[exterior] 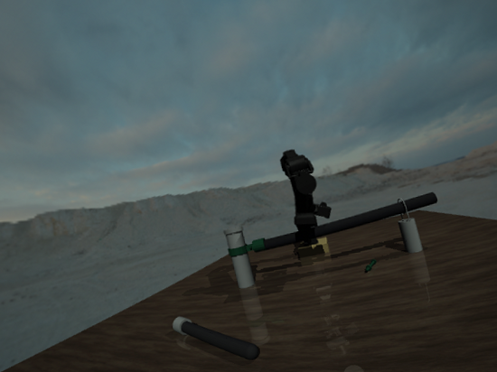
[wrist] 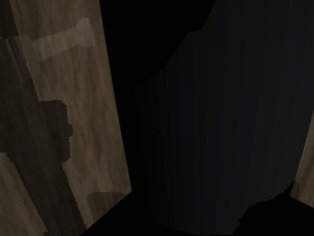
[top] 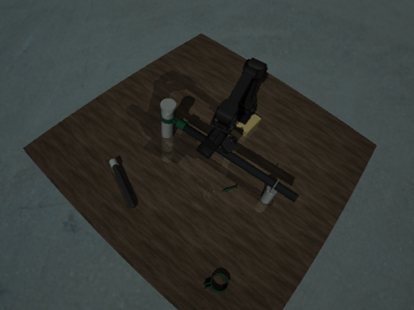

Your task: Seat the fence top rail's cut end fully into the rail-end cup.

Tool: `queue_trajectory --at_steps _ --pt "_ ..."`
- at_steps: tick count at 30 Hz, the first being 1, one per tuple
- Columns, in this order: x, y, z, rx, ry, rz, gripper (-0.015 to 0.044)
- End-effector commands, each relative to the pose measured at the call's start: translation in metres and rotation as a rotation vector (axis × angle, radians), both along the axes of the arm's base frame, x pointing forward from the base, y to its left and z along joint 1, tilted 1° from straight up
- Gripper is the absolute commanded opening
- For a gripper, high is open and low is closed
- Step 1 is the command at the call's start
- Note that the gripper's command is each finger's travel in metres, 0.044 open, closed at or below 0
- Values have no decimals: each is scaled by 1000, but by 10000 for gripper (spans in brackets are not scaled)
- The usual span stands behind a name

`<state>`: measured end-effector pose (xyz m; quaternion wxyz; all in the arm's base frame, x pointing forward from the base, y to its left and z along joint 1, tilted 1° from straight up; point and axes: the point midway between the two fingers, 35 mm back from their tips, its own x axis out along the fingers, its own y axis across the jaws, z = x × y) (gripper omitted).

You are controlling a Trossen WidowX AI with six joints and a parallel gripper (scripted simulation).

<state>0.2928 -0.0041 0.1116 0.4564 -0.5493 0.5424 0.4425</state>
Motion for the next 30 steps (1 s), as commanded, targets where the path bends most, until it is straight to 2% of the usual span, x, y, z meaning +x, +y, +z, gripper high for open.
queue_trajectory --at_steps 1,30 --pt "1 -6 4 -19 -3 0 0" --pt "0 -6 2 -8 7 2 0"
